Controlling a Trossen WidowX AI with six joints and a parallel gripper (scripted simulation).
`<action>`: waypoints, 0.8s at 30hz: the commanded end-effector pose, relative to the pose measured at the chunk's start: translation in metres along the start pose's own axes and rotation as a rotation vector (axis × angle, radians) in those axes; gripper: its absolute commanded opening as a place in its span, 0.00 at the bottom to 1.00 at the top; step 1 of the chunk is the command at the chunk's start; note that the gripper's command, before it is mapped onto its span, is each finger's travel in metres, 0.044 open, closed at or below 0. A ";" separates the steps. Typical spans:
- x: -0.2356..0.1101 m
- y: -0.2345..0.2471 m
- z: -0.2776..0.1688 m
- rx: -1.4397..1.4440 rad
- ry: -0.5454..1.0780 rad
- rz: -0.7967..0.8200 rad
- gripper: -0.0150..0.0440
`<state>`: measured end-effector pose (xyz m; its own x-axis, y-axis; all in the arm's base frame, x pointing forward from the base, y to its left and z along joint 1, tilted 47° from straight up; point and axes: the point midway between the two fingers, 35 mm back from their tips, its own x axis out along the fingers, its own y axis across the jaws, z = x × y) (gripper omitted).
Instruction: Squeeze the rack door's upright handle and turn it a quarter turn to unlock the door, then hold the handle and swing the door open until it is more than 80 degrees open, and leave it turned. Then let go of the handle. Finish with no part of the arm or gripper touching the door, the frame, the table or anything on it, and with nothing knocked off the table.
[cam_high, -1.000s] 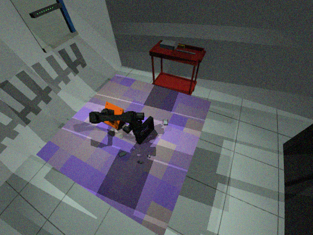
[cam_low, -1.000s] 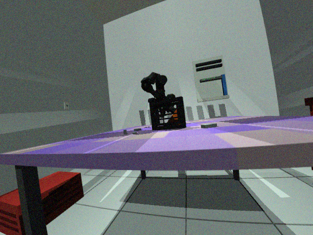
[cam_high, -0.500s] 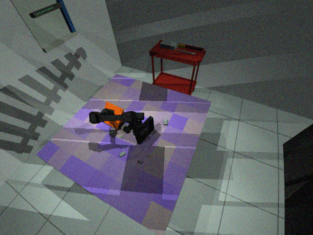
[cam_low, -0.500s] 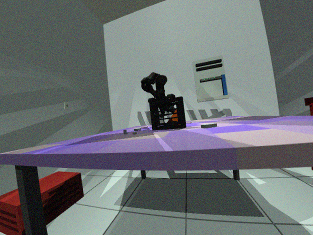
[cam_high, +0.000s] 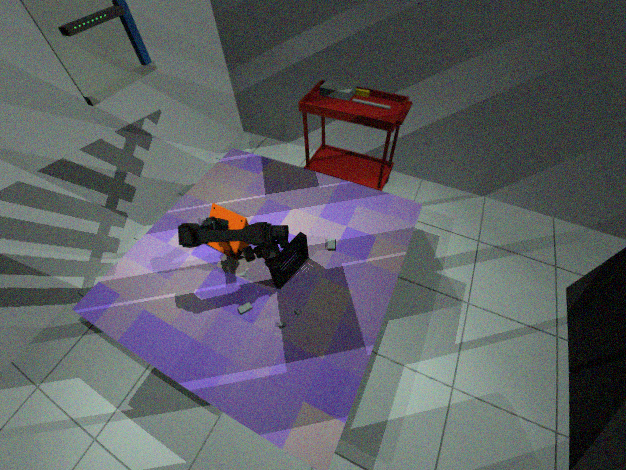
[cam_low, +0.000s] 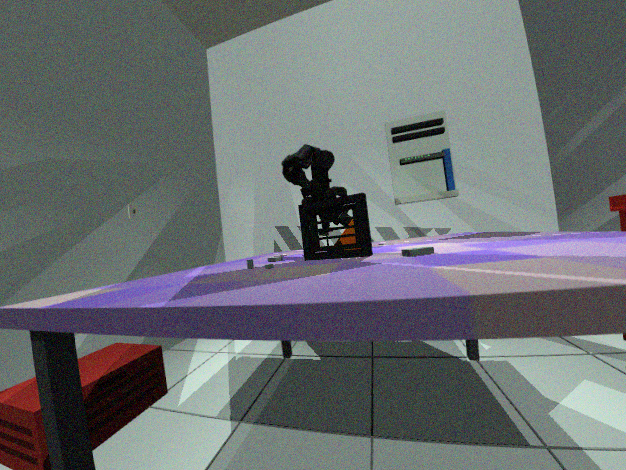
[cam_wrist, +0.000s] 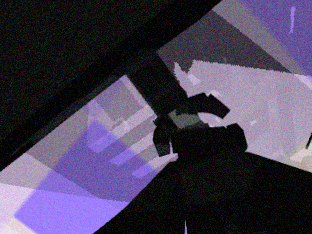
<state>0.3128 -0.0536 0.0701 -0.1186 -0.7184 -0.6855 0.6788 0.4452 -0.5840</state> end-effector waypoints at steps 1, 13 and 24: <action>-0.001 0.000 0.001 0.176 -0.003 0.003 0.29; -0.001 0.000 0.001 0.768 -0.002 0.004 0.29; -0.001 0.000 0.001 1.310 -0.001 0.004 0.29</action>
<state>0.3130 -0.0530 0.0698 -0.1173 -0.7177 -0.6864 0.9332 -0.3160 0.1709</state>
